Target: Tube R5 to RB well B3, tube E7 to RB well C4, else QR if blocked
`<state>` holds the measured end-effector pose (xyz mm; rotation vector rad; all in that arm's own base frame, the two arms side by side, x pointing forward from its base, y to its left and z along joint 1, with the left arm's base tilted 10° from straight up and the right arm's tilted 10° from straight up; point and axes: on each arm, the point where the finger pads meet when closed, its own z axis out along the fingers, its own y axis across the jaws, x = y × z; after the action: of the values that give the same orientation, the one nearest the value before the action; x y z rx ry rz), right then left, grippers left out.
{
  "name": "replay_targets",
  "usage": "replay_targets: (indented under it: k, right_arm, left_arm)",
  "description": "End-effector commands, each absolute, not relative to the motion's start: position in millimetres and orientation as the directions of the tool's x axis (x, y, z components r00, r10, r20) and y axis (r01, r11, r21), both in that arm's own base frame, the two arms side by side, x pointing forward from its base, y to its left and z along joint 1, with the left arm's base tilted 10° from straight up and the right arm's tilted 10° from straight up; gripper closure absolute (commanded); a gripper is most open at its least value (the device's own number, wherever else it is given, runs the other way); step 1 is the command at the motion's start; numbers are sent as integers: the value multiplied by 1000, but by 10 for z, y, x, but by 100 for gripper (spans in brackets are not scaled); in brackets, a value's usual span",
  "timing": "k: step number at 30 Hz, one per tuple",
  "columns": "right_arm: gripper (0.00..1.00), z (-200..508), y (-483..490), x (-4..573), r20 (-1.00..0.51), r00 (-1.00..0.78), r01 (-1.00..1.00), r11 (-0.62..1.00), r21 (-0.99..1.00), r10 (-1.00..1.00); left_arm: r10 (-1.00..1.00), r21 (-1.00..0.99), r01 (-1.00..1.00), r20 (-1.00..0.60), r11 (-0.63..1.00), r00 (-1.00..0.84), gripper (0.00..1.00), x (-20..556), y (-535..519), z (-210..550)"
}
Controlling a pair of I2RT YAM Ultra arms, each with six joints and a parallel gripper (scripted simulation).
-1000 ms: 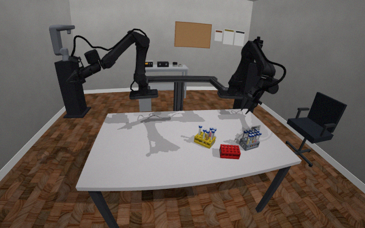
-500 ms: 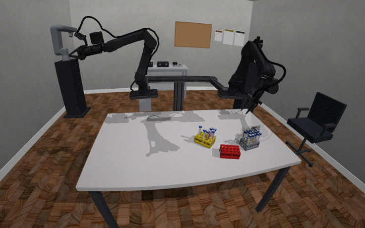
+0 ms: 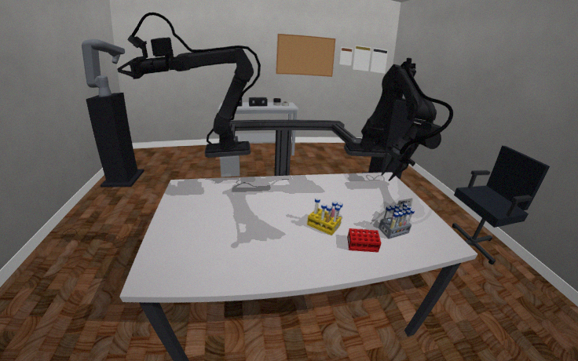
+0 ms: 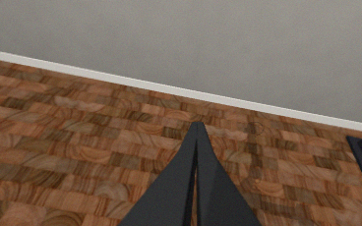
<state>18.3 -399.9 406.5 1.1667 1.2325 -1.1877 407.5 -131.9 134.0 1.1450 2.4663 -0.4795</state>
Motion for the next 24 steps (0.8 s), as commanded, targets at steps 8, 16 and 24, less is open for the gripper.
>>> replay_targets:
  k: [8, 16, 24]
  right_arm:
    - [100, 4320, -3846, 27, -999, 0, 1000, 4, 0, -44]
    - [100, 4320, -3846, 27, -999, 0, 1000, 4, 0, -44]
    - [100, 4320, -3846, 27, -999, 0, 1000, 4, 0, -44]
  left_arm:
    - [649, -138, 784, -485, 605, -586, 70, 4085, -1341, 1398]
    - [649, -138, 784, -485, 605, -586, 70, 4085, -1341, 1398]
    - [649, -138, 784, -485, 605, -586, 70, 4085, -1341, 1398]
